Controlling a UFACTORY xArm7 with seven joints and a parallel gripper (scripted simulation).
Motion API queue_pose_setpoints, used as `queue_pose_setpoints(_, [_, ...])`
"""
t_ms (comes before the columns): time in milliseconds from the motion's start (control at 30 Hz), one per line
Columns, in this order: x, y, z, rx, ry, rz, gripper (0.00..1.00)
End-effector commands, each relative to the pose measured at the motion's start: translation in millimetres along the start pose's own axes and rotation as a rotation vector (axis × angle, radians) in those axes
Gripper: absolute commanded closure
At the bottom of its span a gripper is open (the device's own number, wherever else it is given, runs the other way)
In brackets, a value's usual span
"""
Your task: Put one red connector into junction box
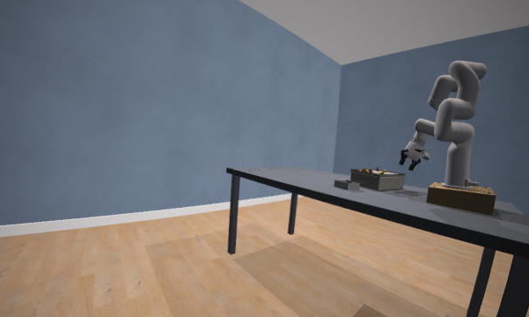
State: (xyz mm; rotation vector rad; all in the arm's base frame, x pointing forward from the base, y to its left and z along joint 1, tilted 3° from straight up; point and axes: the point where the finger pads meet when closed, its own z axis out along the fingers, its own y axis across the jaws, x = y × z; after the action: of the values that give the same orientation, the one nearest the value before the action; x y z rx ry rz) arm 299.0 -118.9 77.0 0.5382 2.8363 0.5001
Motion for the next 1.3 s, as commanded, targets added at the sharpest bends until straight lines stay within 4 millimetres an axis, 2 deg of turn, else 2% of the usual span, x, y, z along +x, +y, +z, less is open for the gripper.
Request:
queue_pose_setpoints(0, [-1, 0, -1, 0.001, -0.003, -0.001, 0.0])
queue_pose_setpoints(700, [-3, 2, -4, -0.002, -0.004, -0.002, 0.0])
queue_pose_setpoints(867, [-9, 9, -20, -0.011, -0.009, -0.005, 0.0])
queue_pose_setpoints(1033, [-14, 19, -47, -0.017, -0.011, -0.007, 0.0])
queue_pose_setpoints(1100, [-14, 19, -47, -0.017, -0.011, -0.007, 0.0])
queue_pose_setpoints(1267, [-15, 28, -74, -0.011, -0.008, -0.006, 0.0])
